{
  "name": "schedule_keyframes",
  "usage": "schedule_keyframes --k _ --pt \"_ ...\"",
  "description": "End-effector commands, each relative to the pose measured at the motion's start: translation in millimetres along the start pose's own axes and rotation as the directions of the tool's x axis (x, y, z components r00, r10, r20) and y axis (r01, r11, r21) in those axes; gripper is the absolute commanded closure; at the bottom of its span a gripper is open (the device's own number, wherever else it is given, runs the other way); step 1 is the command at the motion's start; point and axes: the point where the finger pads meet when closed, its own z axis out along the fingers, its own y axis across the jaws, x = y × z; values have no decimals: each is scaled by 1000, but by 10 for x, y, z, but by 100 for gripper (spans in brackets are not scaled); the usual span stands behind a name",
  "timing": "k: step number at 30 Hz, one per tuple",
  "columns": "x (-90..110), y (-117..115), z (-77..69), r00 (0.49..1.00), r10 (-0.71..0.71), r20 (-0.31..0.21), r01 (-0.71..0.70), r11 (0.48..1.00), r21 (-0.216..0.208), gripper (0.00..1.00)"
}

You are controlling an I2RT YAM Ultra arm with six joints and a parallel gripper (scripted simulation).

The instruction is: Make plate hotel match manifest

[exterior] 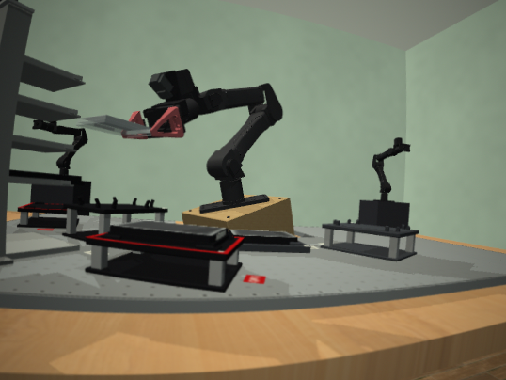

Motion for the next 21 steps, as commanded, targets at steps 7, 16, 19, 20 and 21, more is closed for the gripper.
schedule_keyframes --k 7,16,19,20,21 --pt "-86 5 -51 1000 -5 14 5 1000 -4 14" --pt "-134 5 -83 1000 -5 14 5 1000 -4 14" --pt "-156 5 -97 1000 -5 14 5 1000 -4 14" --pt "-164 5 -102 1000 -5 14 5 1000 -4 14" --pt "-171 5 -107 1000 -5 14 5 1000 -4 14"
